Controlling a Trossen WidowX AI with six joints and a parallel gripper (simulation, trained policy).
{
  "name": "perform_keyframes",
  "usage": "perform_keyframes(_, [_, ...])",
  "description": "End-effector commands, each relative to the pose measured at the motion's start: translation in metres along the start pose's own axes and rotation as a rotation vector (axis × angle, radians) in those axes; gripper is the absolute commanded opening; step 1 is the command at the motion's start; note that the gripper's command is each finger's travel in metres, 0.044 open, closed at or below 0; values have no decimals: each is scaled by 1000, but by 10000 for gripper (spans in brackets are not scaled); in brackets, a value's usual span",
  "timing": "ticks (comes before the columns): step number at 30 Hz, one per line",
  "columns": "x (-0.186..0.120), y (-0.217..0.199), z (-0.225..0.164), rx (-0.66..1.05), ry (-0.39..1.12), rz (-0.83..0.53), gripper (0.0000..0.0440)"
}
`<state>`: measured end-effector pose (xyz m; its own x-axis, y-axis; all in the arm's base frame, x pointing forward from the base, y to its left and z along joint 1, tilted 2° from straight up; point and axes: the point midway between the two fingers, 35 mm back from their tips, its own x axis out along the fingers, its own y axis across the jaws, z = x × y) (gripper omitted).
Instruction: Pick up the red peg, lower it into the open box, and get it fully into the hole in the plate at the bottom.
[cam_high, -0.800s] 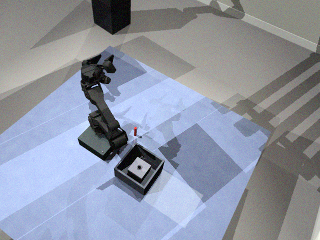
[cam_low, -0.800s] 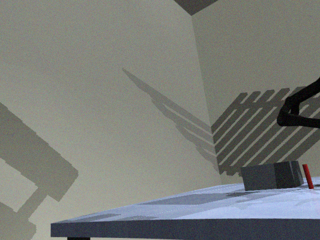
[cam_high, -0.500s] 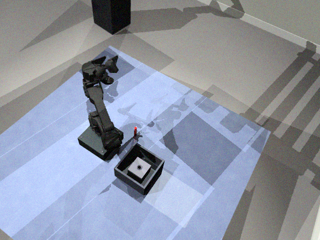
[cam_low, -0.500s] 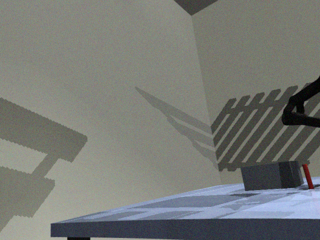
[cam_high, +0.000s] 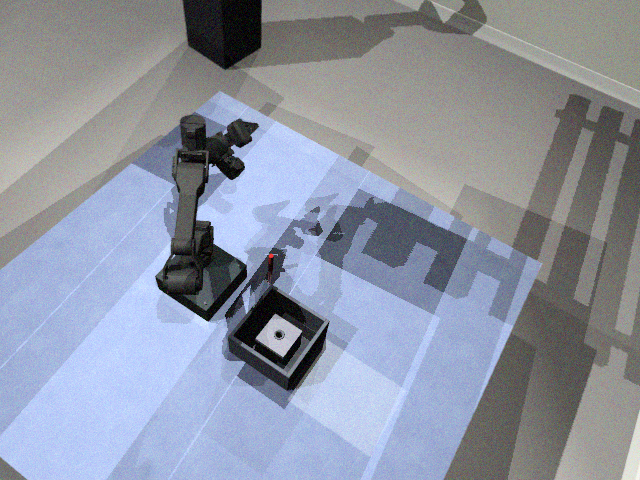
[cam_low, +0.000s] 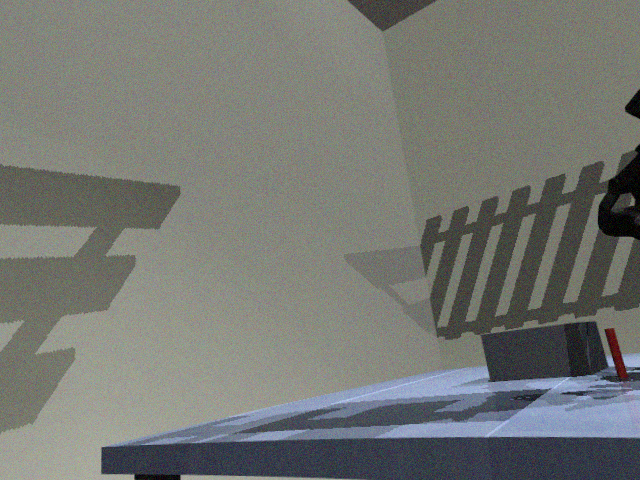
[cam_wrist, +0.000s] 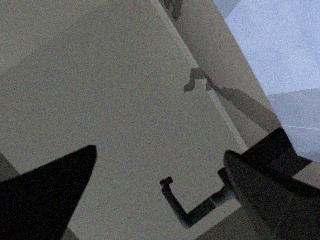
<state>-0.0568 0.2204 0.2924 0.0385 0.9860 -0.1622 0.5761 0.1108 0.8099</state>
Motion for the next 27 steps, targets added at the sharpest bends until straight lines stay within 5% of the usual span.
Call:
perform_keyframes(1, [11,-1,21,-96,-110,-33,440])
perform_keyframes(27, [5,12,171,-353,-713,-519,440])
